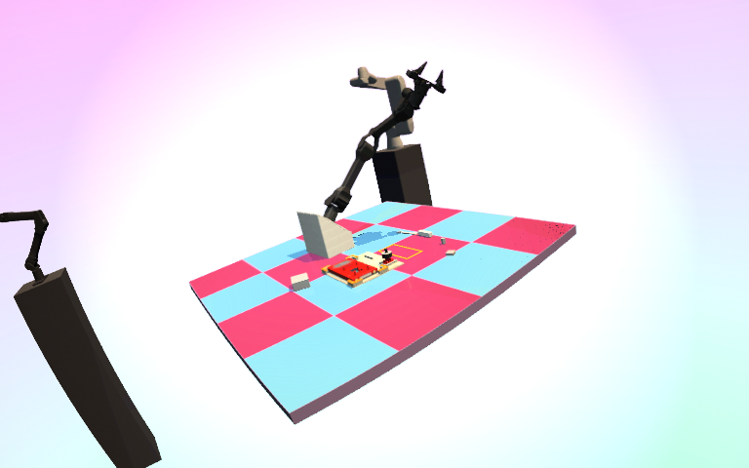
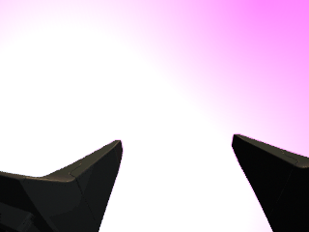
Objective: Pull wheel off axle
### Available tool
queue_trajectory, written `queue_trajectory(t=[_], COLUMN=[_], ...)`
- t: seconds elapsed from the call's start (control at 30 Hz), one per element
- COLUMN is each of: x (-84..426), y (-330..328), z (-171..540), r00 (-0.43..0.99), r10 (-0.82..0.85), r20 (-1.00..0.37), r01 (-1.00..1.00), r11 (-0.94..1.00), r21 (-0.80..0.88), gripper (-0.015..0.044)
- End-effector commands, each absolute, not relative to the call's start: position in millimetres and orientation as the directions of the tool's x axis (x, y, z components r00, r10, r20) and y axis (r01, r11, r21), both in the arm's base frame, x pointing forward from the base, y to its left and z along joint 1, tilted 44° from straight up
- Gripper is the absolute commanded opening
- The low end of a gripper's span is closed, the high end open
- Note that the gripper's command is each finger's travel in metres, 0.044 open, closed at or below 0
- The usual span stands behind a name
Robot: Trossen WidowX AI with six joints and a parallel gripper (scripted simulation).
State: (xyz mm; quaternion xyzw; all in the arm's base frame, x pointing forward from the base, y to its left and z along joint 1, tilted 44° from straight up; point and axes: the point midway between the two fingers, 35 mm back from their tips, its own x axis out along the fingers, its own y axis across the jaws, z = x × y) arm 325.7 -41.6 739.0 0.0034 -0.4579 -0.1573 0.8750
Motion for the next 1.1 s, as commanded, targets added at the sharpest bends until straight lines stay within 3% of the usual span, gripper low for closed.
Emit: queue_trajectory(t=[0.0, 0.1, 0.33, 0.67, 1.07], x=[327, 340, 406, 496, 554], y=[-42, -41, -40, -41, -47], z=[739, 731, 680, 571, 414], r00=[0.533, 0.565, 0.725, 0.929, 0.995], r10=[-0.278, -0.267, -0.210, -0.117, -0.002], r20=[0.799, 0.781, 0.656, 0.350, -0.100], r01=[0.271, 0.254, 0.164, 0.050, 0.042], r11=[0.951, 0.957, 0.978, 0.980, 0.912], r21=[0.150, 0.143, 0.131, 0.194, 0.409], gripper=[0.0374, 0.0300, 0.0300, 0.0300, 0.0300])
